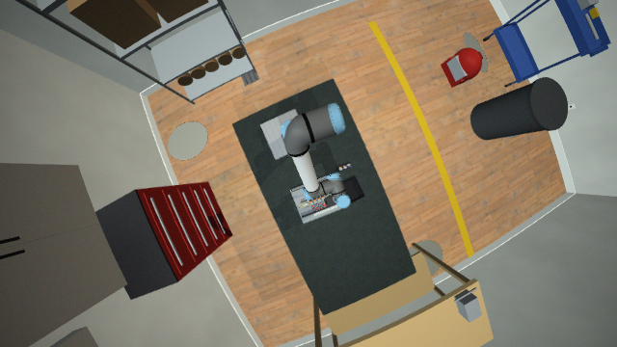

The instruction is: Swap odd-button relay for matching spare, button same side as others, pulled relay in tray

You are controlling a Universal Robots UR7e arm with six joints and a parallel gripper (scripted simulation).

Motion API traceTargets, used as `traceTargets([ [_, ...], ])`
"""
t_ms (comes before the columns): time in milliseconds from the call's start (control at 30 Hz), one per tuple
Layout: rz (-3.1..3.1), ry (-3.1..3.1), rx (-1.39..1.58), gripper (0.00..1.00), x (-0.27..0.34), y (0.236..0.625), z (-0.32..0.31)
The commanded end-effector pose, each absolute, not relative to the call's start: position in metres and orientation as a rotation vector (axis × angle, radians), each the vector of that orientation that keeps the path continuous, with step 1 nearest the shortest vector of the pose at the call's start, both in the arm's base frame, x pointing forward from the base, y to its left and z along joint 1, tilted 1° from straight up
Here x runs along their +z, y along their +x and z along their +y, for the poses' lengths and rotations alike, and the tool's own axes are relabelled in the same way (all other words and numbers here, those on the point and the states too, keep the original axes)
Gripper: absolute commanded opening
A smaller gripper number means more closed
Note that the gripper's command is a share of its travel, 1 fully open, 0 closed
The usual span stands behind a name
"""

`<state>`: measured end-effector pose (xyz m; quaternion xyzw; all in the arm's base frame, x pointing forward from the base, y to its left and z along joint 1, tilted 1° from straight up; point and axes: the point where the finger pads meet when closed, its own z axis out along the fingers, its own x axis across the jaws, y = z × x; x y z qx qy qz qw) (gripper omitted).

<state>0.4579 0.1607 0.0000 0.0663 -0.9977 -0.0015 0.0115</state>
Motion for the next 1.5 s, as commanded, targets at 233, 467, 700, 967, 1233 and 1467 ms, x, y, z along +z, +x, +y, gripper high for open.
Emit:
traceTargets([
  [233, -3.114, 0.207, -0.005, 0.00, -0.0017, 0.4582, 0.1607],
  [467, -3.114, 0.207, -0.005, 0.00, -0.0017, 0.4582, 0.1607],
  [700, -3.114, 0.207, -0.005, 0.00, -0.0017, 0.4582, 0.1607],
  [967, -3.112, 0.207, -0.005, 0.00, -0.0020, 0.4574, 0.1606],
  [1233, -3.112, 0.207, -0.005, 0.00, -0.0020, 0.4574, 0.1606],
  [1467, -3.112, 0.207, -0.005, 0.00, -0.0020, 0.4573, 0.1606],
])
